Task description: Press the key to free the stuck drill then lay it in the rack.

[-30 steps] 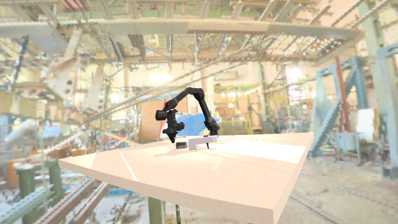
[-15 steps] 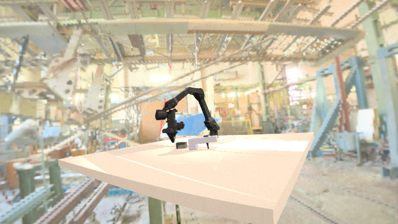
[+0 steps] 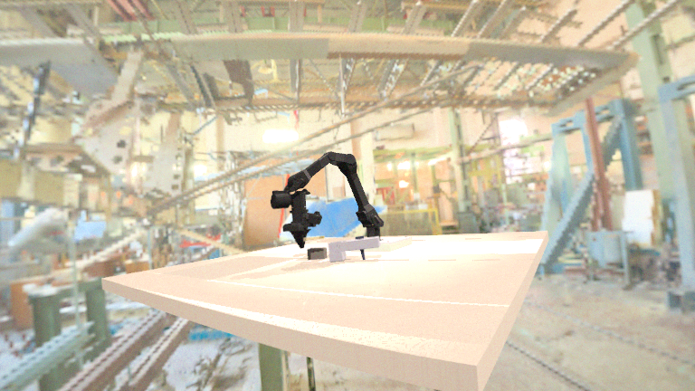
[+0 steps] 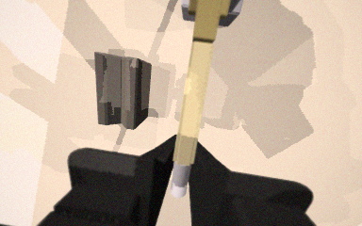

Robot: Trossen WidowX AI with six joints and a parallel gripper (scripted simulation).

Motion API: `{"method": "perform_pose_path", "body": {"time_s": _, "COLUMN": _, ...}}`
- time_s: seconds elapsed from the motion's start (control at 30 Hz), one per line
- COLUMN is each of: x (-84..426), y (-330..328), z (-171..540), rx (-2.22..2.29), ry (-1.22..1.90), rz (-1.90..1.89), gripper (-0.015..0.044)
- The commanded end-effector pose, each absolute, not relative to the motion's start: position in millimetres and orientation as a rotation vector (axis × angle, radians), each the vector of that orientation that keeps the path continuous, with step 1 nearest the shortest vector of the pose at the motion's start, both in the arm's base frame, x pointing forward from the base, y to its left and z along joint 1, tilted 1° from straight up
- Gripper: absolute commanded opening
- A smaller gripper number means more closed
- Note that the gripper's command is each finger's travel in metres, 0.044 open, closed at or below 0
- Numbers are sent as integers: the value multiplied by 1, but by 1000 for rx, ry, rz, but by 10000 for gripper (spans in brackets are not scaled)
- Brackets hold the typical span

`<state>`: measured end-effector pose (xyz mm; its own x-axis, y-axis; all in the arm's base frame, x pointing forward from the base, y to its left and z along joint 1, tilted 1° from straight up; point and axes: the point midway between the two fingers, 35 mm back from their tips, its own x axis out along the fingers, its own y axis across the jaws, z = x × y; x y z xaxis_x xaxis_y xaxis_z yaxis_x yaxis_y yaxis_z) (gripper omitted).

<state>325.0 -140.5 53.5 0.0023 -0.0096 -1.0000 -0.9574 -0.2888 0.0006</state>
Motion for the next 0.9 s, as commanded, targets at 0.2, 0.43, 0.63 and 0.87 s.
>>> {"method": "perform_pose_path", "body": {"time_s": 0.2, "x": 318, "y": -146, "z": 55, "rx": -1434, "ry": 1064, "rz": 1413, "gripper": 0}}
{"method": "perform_pose_path", "body": {"time_s": 0.43, "x": 305, "y": -153, "z": 55, "rx": -1434, "ry": 1065, "rz": 1413, "gripper": 0}}
{"method": "perform_pose_path", "body": {"time_s": 0.63, "x": 294, "y": -159, "z": 54, "rx": -1434, "ry": 1066, "rz": 1414, "gripper": 0}}
{"method": "perform_pose_path", "body": {"time_s": 0.87, "x": 282, "y": -167, "z": 55, "rx": -1434, "ry": 1067, "rz": 1414, "gripper": 0}}
